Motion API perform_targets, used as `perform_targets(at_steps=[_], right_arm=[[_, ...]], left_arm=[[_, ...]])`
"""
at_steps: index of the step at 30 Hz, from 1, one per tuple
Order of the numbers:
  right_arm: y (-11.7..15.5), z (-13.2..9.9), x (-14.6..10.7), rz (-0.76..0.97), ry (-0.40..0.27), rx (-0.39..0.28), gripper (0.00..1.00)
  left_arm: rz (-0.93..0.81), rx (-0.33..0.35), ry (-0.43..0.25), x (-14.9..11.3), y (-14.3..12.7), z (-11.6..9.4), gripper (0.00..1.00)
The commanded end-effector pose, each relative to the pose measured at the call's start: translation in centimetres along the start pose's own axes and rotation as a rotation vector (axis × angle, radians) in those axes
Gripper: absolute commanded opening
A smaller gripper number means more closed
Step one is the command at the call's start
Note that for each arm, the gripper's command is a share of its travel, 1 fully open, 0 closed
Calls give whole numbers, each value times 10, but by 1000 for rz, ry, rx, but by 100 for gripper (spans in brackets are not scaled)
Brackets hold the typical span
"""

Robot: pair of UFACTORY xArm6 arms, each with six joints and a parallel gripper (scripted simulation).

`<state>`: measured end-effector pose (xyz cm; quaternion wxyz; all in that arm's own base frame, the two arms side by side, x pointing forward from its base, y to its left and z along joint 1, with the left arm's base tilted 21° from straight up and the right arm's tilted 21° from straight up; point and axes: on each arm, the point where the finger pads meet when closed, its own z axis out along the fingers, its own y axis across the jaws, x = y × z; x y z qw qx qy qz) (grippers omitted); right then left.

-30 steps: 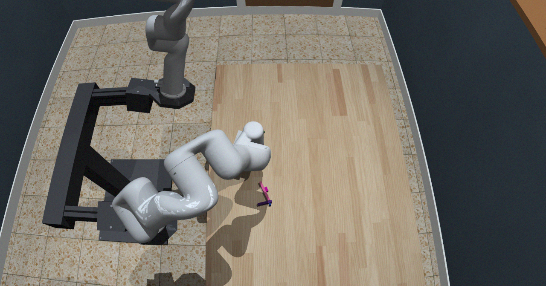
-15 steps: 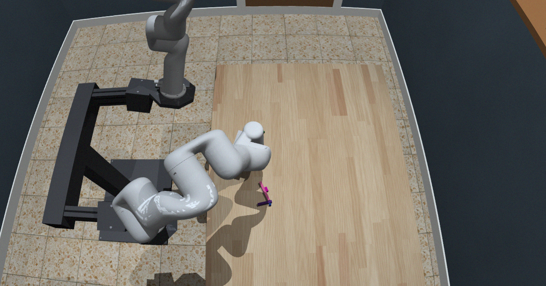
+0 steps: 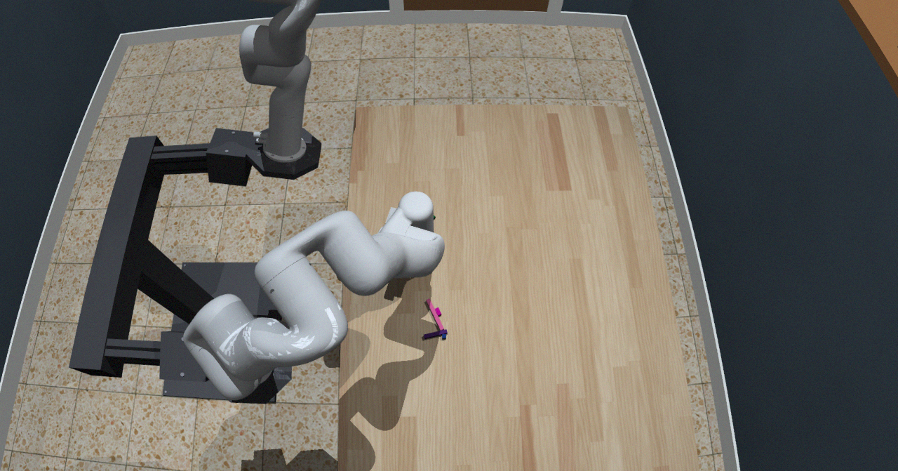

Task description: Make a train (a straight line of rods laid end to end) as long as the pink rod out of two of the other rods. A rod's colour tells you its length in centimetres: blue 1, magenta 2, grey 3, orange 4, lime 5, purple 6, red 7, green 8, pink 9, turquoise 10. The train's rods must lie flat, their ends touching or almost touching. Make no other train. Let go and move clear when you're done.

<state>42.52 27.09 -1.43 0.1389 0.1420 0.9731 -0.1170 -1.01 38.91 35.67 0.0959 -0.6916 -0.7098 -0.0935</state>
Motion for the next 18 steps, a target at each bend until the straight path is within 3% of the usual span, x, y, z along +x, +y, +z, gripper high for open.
perform_targets(at_steps=[1,8,18], right_arm=[[0,-20,-1,1,-2,-2,6],[0,-62,-1,1,-2,-2,6],[0,-66,-1,1,-2,-2,6]], left_arm=[[0,0,4,1,0,-2,100],[0,0,4,1,0,-2,100],[0,0,4,1,0,-2,100]])
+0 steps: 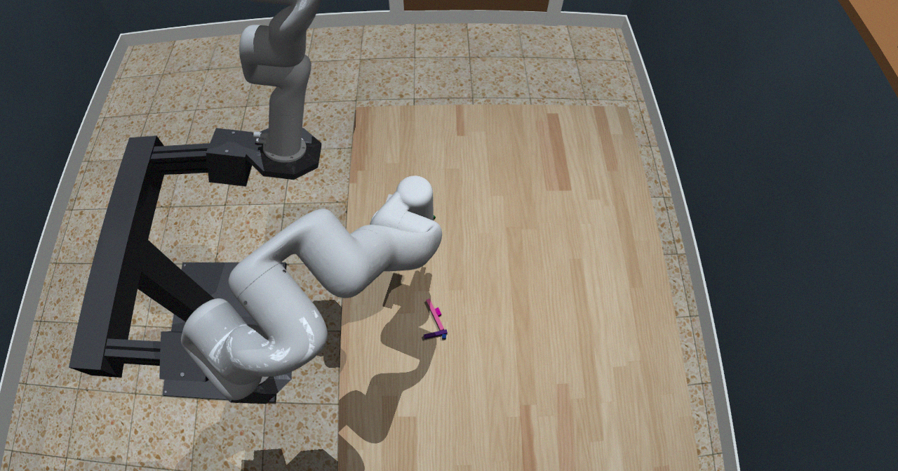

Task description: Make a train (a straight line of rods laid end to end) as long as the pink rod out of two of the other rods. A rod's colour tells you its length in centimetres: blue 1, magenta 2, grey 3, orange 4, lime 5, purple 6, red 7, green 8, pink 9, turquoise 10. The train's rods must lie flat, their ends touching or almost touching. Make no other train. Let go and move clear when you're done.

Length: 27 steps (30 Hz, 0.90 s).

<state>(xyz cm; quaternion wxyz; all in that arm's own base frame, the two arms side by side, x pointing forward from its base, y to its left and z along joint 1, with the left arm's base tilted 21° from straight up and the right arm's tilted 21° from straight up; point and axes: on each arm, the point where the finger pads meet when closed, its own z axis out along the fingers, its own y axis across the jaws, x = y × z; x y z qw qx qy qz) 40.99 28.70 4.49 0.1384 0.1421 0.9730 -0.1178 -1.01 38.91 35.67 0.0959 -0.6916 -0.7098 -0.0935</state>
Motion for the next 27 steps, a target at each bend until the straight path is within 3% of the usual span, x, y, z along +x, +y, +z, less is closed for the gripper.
perform_targets(at_steps=[1,9,14,17,19,27], right_arm=[[1,-2,-1,1,-2,-4,6],[5,-3,-15,-66,-4,-3,6],[14,-4,-53,-248,-6,-1,6],[15,-4,-58,-273,-6,-1,6],[19,-5,-80,-380,-7,0,6],[22,-5,-125,-598,-7,1,6]], left_arm=[[0,0,4,1,0,-2,100],[0,0,4,1,0,-2,100],[0,0,4,1,0,-2,100],[0,0,4,1,0,-2,100],[0,0,4,1,0,-2,100],[0,0,4,1,0,-2,100]])
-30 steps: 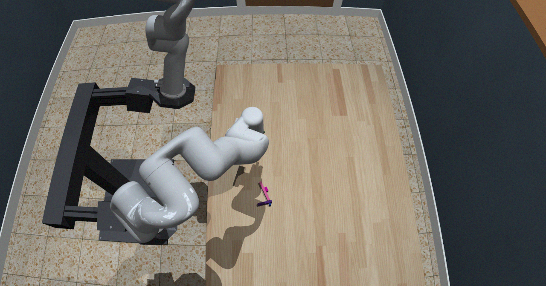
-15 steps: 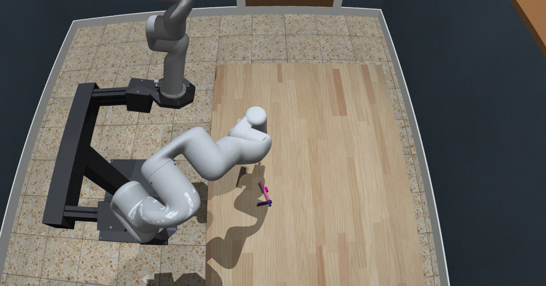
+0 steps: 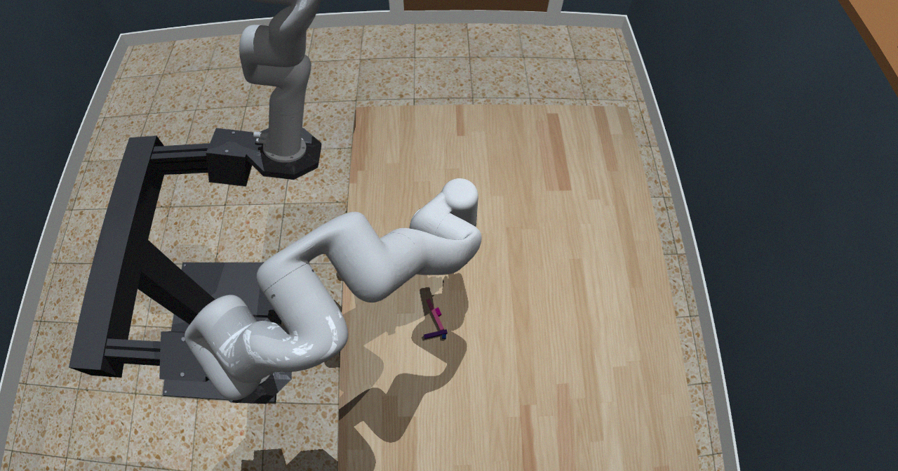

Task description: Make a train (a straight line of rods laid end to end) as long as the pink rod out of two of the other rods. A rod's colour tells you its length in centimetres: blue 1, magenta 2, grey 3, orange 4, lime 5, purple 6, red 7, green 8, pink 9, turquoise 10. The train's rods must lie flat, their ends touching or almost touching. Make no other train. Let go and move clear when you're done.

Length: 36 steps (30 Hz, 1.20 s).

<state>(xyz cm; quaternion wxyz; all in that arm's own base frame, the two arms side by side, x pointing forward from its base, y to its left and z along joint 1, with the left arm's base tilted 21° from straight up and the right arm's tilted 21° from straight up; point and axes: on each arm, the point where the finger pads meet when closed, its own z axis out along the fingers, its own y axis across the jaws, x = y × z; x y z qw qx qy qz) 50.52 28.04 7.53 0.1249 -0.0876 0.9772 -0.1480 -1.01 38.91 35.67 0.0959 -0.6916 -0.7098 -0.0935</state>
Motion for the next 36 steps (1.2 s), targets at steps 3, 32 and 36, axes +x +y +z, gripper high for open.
perform_targets(at_steps=[3,32,36], right_arm=[[-16,1,-41,-223,28,-7,6],[-57,5,-102,-608,26,-17,6],[-57,5,-102,-608,26,-17,6]], left_arm=[[0,0,4,1,0,-2,100],[0,0,4,1,0,-2,100],[0,0,4,1,0,-2,100]])
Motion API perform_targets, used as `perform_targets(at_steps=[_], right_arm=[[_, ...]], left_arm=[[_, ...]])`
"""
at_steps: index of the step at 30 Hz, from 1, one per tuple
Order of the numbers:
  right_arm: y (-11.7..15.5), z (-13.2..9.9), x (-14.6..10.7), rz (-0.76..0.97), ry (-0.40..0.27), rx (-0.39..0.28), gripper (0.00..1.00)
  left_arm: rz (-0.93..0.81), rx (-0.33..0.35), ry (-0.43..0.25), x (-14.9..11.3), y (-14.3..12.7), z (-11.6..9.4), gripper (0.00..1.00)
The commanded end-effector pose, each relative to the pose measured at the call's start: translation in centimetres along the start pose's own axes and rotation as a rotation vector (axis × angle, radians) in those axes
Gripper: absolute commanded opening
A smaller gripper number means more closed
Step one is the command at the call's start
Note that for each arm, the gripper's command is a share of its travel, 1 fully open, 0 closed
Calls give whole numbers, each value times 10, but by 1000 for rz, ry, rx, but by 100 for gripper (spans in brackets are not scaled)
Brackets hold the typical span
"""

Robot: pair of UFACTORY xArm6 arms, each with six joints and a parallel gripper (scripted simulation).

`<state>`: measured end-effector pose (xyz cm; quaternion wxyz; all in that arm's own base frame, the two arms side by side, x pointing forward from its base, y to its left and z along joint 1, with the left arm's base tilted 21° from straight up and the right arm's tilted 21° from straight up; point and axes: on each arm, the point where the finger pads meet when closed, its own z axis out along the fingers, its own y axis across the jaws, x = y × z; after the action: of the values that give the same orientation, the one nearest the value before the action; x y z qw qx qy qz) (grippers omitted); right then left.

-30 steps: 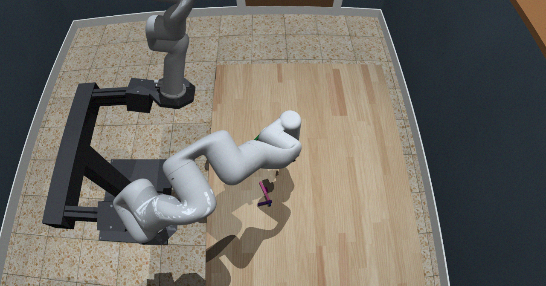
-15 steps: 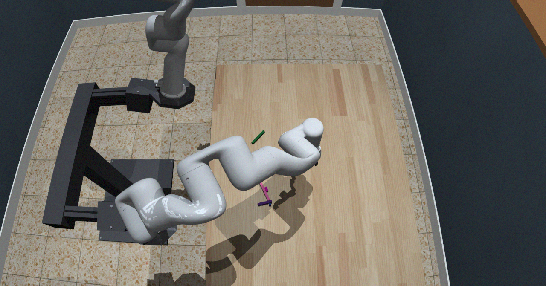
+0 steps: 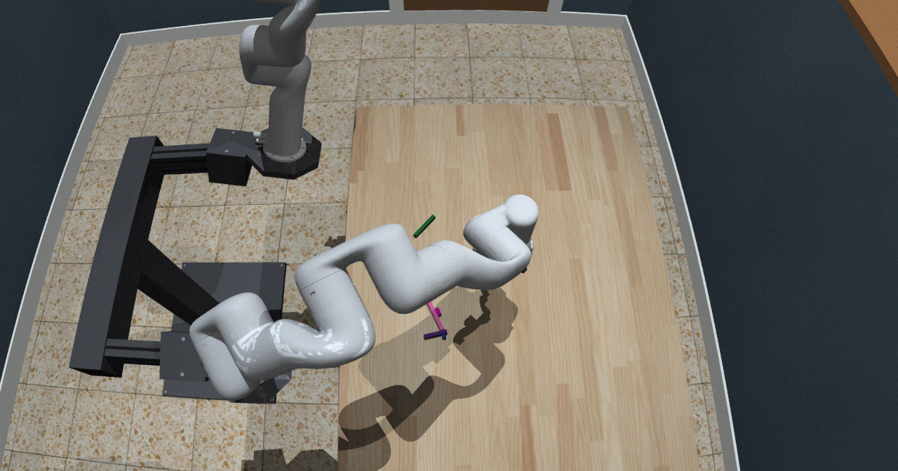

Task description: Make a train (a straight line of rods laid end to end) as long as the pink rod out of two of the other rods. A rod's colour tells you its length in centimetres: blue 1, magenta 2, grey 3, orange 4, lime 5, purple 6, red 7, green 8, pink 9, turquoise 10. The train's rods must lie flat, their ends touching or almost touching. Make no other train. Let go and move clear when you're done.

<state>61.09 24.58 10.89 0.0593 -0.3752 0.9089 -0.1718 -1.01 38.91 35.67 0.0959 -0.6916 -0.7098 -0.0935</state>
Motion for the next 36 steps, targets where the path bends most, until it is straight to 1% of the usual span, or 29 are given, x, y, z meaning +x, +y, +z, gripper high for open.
perform_targets(at_steps=[1,5,9,20,22,28,32,36], right_arm=[[-1,-1,-1,1,-4,1,6],[-1,1,-1,1,-4,1,6],[-1,10,-1,1,-4,1,6],[-1,58,-2,1,-4,1,6],[-1,58,-2,1,-4,1,6],[-1,78,-2,1,-4,1,6],[-1,84,-2,1,-4,1,6],[-1,86,-2,1,-4,1,6]], left_arm=[[0,0,4,1,0,-2,100],[0,0,4,1,0,-2,100],[0,0,4,1,0,-2,100],[0,0,4,1,0,-2,100],[0,0,4,1,0,-2,100],[0,0,4,1,0,-2,100],[0,0,4,1,0,-2,100],[0,0,4,1,0,-2,100]])
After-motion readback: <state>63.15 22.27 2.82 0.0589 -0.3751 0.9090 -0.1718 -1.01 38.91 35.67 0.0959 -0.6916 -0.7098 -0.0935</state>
